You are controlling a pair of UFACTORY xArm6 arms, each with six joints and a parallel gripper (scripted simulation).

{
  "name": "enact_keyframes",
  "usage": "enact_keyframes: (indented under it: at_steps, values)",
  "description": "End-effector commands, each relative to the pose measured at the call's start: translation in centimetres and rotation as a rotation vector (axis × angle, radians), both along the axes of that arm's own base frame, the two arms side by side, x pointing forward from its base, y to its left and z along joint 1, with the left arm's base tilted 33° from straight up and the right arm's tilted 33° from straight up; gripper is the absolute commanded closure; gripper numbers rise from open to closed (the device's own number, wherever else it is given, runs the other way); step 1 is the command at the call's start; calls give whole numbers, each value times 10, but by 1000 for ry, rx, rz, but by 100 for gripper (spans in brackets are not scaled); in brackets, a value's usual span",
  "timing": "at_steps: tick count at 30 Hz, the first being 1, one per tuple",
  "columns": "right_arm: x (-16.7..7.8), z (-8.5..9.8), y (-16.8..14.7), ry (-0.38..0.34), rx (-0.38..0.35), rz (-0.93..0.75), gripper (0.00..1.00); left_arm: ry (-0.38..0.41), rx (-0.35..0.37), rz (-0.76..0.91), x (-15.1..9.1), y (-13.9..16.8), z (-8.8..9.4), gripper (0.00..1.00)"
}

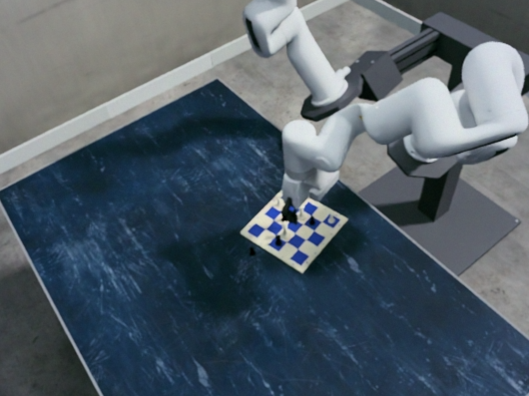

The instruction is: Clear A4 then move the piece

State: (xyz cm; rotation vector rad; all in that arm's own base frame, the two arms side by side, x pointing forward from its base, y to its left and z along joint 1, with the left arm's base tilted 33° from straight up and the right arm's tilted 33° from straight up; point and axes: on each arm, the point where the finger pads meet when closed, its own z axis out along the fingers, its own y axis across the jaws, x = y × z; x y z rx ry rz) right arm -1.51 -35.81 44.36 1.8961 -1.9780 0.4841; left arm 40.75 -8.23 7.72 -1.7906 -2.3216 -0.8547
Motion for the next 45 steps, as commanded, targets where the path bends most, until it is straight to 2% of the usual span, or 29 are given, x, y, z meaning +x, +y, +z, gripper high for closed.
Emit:
enact_keyframes:
  at_steps: [1,4,6,8,21,30,37,38,45]
  values:
    - [0,2,0,0,-4,0,0,-99,-41,131,-13,3,-1,0]
    - [0,2,0,0,-4,0,0,-146,-69,215,-21,7,-3,0]
    - [0,2,0,0,-4,0,0,-146,-69,215,-21,7,-3,0]
    - [0,2,0,0,-4,0,0,-202,-102,315,-32,10,-5,0]
    - [0,2,0,0,-4,0,0,-396,-218,666,-69,23,-14,0]
    - [0,2,0,0,-4,0,0,-457,-254,779,-81,27,-18,0]
    - [0,2,0,0,-4,0,0,-467,-260,797,-83,28,-18,0]
    - [0,2,0,0,-4,0,0,-467,-260,797,-83,28,-18,65]
    - [0,2,0,0,-4,0,0,-467,-260,797,-83,28,-18,65]
